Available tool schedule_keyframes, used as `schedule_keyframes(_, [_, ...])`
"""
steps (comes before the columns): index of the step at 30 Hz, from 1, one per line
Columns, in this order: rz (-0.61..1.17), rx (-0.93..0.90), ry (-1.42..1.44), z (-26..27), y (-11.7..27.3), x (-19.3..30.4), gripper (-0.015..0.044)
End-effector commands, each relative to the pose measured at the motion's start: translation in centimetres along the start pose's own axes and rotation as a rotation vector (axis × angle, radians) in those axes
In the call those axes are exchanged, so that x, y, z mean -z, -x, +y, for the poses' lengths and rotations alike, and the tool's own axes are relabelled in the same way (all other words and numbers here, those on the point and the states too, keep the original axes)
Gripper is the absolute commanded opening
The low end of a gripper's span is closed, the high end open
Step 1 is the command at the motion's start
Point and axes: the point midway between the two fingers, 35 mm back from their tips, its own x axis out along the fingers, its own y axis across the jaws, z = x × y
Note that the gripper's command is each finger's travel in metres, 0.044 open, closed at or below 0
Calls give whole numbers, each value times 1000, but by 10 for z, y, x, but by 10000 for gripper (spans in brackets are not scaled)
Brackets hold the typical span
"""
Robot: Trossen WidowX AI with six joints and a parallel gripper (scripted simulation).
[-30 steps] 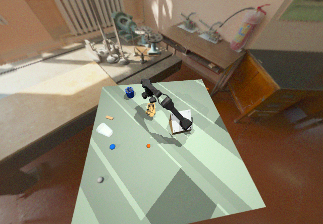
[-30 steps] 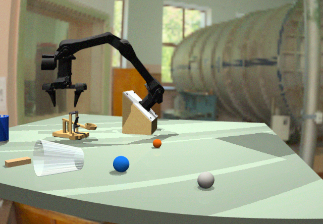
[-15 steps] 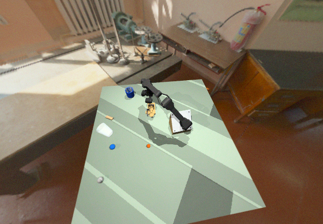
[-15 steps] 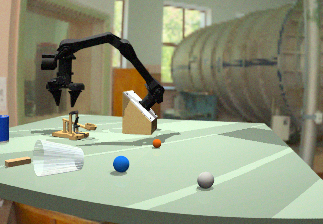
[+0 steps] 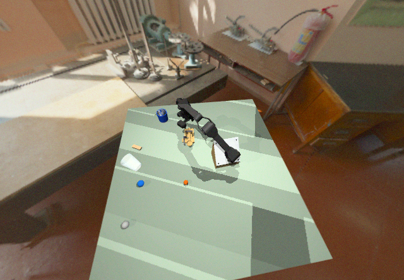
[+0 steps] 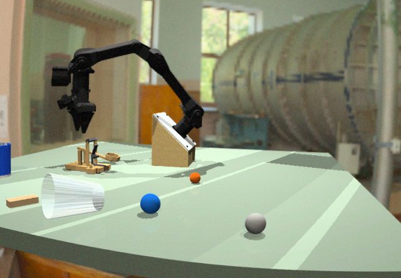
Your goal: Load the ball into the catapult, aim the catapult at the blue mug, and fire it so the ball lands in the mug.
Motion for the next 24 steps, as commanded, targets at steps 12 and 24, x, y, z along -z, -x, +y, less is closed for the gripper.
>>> schedule_keyframes(12, [-1,-2,-542,0,2,1,440])
schedule_keyframes(24, [-1,-2,-697,0,2,1,440])
